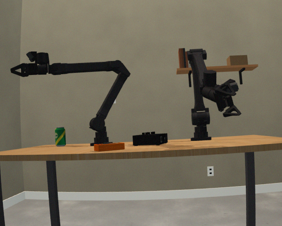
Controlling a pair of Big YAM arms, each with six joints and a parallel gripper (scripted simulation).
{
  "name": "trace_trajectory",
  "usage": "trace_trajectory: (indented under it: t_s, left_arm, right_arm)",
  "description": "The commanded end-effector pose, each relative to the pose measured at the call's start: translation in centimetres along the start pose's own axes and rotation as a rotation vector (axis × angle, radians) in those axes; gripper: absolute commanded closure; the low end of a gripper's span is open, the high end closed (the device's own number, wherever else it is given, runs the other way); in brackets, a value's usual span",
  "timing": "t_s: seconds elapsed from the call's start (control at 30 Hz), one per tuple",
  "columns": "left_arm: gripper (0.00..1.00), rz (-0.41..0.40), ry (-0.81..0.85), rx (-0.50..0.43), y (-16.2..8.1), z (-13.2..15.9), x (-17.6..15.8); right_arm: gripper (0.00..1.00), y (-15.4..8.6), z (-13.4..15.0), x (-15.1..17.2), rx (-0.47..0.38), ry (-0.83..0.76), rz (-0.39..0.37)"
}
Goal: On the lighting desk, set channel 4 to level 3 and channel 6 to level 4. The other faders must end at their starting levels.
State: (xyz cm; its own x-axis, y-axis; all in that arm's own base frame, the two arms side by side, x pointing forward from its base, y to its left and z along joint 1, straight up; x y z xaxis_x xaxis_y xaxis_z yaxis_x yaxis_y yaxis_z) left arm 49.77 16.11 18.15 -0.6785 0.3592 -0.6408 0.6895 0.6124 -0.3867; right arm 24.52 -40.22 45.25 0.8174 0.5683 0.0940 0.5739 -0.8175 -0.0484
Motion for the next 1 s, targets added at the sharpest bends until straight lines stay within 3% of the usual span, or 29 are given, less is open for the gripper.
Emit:
trace_trajectory:
  t_s: [0.0,0.3,0.37,0.77,0.97]
  left_arm:
    - [0.00,0.029,-0.018,-0.019,0.1,-1.0,-1.6]
    - [0.00,0.029,-0.018,-0.019,0.1,-1.0,-1.6]
    - [0.00,0.029,-0.018,-0.019,0.1,-1.0,-1.6]
    - [0.00,0.029,-0.018,-0.019,0.1,-1.0,-1.6]
    - [0.00,0.029,-0.018,-0.019,0.1,-1.0,-1.6]
  right_arm:
    - [0.00,0.4,-4.6,-3.6,-0.067,0.035,0.082]
    - [0.00,-1.8,-6.6,-12.3,-0.112,0.079,0.290]
    - [0.00,-1.8,-6.6,-12.3,-0.112,0.079,0.290]
    - [0.00,-5.3,-8.3,-19.9,-0.162,0.117,0.480]
    - [0.00,-6.2,-8.7,-21.5,-0.175,0.124,0.519]
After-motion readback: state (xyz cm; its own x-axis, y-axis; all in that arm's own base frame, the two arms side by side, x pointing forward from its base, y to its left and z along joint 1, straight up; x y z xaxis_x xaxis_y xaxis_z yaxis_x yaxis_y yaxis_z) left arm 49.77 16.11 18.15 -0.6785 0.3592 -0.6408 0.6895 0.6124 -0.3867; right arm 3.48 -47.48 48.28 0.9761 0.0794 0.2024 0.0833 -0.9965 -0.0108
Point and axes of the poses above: on each arm, the point where the finger pads meet when closed, its own y axis out along the fingers, its own x axis across the jaws, z = x × y, the point moved 4 cm from there along -y, back along the fingers, and after that the axes turned 13 degrees about y, right-handed, at the moved point
